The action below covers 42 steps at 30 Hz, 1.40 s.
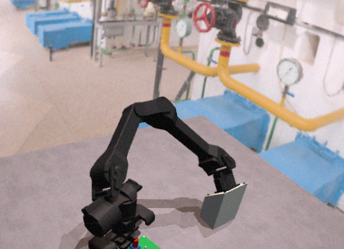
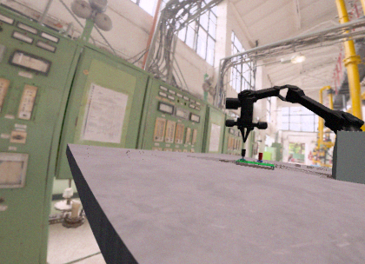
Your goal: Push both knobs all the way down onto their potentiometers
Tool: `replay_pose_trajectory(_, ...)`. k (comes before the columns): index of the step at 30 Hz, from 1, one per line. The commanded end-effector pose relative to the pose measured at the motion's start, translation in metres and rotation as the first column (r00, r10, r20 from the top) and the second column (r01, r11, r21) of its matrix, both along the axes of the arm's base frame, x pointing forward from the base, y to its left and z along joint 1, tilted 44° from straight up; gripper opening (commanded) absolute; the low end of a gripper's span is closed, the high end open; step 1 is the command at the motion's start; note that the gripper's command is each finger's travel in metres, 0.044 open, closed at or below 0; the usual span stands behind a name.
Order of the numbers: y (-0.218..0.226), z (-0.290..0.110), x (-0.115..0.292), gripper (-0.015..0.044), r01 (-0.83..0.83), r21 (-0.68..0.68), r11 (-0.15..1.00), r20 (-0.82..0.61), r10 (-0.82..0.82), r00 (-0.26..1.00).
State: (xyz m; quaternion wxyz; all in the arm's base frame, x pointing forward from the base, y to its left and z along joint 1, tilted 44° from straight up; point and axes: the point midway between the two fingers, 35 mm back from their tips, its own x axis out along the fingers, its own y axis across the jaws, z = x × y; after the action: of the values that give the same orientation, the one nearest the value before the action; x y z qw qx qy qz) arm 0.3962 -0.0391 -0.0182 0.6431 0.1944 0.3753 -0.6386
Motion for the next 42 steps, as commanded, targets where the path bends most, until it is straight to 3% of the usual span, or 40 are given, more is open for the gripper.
replay_pose_trajectory(1,-0.001,-0.001,-0.0005,0.0,0.12,-0.013,0.993,0.11,-0.118,0.987)
replay_pose_trajectory(12,-0.0019,-0.0019,-0.0007,0.0,0.39,0.018,0.921,0.361,-0.369,0.856)
replay_pose_trajectory(25,-0.0029,-0.003,-0.0009,0.0,0.645,0.141,0.751,0.602,-0.582,0.547)
replay_pose_trajectory(34,-0.0036,-0.0037,-0.001,0.0,0.755,0.267,0.599,0.706,-0.654,0.27)
replay_pose_trajectory(42,-0.0037,-0.0038,-0.001,0.0,0.761,0.277,0.587,0.712,-0.657,0.248)
